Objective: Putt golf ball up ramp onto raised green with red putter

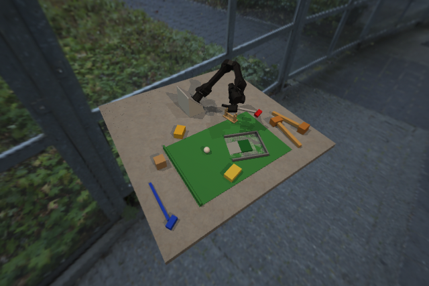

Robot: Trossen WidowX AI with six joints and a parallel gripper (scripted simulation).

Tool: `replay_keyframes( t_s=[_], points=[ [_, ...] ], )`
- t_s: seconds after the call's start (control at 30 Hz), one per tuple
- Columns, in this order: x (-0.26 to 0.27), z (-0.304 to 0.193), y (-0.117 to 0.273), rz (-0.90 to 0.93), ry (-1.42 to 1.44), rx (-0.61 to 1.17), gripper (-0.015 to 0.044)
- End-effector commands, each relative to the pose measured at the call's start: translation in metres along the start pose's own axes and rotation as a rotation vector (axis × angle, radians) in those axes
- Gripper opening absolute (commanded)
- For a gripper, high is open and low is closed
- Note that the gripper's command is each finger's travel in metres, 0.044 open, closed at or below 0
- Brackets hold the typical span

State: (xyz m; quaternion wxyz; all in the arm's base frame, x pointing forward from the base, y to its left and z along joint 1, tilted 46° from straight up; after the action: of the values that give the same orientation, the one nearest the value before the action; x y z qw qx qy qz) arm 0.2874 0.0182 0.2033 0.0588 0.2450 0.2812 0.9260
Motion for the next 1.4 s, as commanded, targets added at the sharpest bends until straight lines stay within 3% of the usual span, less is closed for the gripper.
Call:
replay_keyframes(
  t_s=[0.0, 0.73, 1.1, 1.37],
  points=[
    [-0.017, -0.011, 0.011, -0.003, -0.202, -0.043, 0.0000],
    [-0.087, -0.105, 0.060, 0.071, -1.218, -0.264, 0.0000],
    [-0.108, -0.164, 0.082, 0.215, -1.725, -0.414, 0.0000],
    [-0.111, -0.173, 0.084, 0.244, -1.794, -0.435, 0.0000]
  ],
)
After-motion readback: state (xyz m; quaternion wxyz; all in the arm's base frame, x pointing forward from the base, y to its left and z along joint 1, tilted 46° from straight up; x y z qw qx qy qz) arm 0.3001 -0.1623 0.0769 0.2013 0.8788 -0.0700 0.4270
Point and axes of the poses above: the point midway between the two fingers, 35 mm back from their tips, its own y axis back along the fingers, its own x axis across the jaws, z = x × y, the point moved 8 cm from there along y, back along the fingers, and after that the axes turned 11 degrees about y, right-handed, at the moved point
